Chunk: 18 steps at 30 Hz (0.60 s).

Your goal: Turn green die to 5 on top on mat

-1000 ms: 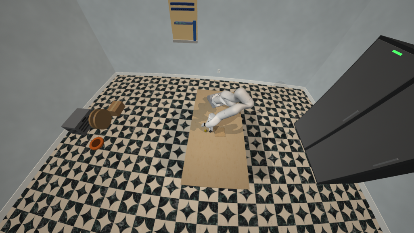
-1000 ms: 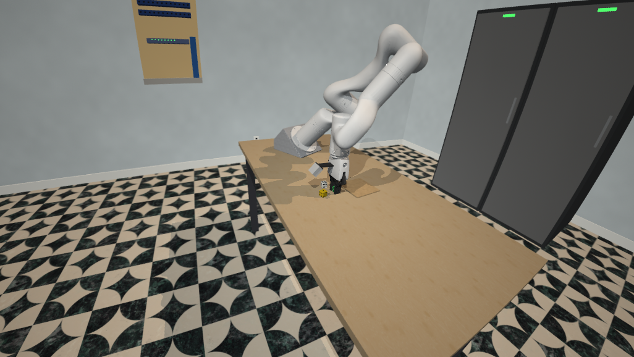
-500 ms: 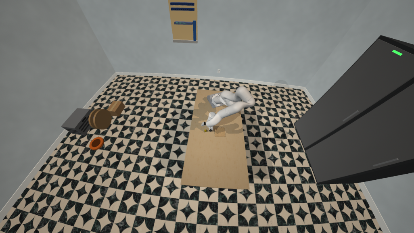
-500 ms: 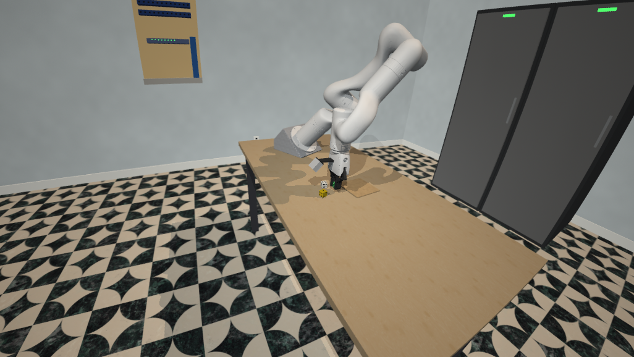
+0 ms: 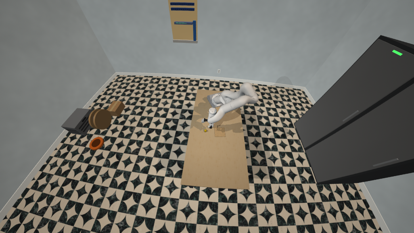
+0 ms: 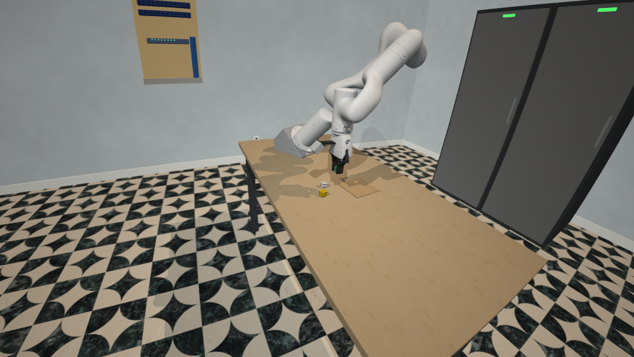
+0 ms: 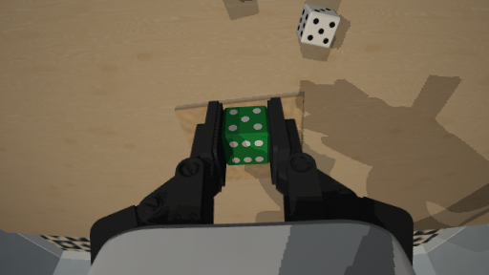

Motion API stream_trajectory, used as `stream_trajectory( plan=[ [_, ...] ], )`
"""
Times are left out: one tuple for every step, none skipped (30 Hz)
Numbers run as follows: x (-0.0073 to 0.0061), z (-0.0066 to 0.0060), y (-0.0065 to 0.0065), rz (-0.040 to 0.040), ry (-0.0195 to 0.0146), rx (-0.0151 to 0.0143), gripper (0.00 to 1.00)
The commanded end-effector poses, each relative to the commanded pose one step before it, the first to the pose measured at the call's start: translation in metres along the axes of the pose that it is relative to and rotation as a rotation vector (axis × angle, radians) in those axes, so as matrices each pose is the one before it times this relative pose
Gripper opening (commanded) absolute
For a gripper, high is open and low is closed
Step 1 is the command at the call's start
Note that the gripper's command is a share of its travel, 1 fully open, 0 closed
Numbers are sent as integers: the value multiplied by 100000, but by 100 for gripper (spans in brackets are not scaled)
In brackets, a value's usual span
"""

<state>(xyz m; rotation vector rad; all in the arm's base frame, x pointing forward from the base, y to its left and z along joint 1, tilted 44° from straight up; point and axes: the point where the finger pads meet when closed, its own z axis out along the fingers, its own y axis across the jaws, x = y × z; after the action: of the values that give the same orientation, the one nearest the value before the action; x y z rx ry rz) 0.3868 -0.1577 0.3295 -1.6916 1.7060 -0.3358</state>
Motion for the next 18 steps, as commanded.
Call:
stream_trajectory(
  plan=[
    [-23,-535,-55,24,-163,-79,21],
    [0,0,0,0,0,0,21],
    [0,0,0,0,0,0,21],
    [0,0,0,0,0,0,21],
    [0,0,0,0,0,0,21],
    [-2,0,-1,-35,0,-1,21],
    [-15,2,-4,-235,1,-7,21],
    [0,0,0,0,0,0,21],
    [0,0,0,0,0,0,21],
    [-38,6,-10,-606,3,-19,21],
    [-70,11,-19,-1117,5,-34,21],
    [-109,18,-30,-1740,7,-52,21],
    [-153,24,-45,-2448,9,-72,21],
    [-200,31,-63,-3216,9,-92,21],
    [-247,38,-85,-4021,8,-112,21],
    [-293,44,-113,-4841,5,-129,21],
    [-299,44,-130,-5038,0,-127,21],
    [-36,5,-18,-619,0,-15,21]
  ],
)
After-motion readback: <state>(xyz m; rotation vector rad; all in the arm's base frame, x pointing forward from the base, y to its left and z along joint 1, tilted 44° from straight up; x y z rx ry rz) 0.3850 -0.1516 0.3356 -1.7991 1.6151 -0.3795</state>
